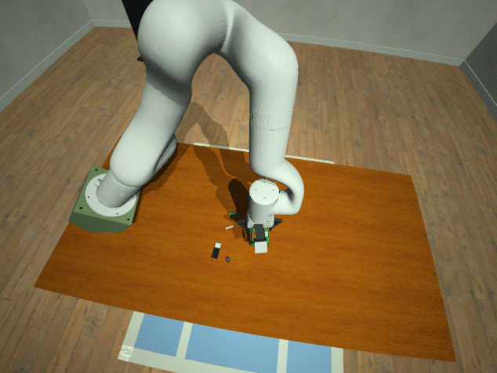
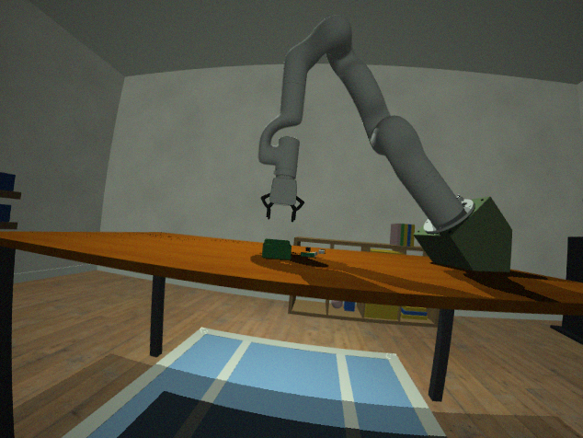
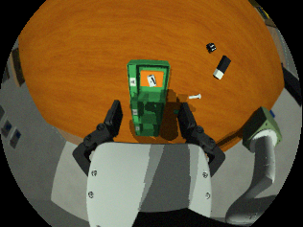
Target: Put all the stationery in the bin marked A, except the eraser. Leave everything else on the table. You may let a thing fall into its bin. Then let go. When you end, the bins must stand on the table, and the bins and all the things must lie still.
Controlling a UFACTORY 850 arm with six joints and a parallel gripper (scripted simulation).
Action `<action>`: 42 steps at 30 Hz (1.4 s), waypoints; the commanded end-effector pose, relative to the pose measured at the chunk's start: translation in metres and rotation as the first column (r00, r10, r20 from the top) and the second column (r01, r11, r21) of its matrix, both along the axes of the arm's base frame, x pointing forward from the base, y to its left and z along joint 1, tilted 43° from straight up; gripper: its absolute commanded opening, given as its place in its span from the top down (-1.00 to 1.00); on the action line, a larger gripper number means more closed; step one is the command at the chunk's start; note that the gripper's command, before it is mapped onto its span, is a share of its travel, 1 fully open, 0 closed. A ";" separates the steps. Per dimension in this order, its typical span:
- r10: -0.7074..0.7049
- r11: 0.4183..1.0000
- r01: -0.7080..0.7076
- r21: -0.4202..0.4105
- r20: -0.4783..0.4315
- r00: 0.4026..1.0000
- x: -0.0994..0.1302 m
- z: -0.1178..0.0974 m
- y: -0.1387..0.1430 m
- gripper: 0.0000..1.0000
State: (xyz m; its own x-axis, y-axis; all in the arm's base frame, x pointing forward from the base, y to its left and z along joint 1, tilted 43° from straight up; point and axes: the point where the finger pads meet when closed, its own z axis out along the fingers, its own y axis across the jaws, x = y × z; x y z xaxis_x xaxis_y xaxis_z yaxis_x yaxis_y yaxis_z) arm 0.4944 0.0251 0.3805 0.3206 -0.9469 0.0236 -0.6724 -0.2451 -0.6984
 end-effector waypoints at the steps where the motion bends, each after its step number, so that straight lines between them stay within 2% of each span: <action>1: 0.001 1.000 -0.001 -0.002 -0.020 1.000 -0.011 0.014 -0.003 -1.00; 22: 0.001 1.000 -0.001 -0.002 -0.020 1.000 -0.060 0.068 -0.019 -1.00; 42: 0.001 1.000 -0.001 -0.002 -0.020 1.000 -0.060 0.068 -0.019 -1.00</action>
State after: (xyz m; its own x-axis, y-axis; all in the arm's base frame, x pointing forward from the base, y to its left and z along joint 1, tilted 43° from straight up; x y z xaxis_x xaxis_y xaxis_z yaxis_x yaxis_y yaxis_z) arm 0.4341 0.0063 0.4480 0.3224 -0.9464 0.0187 -0.6867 -0.2475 -0.6835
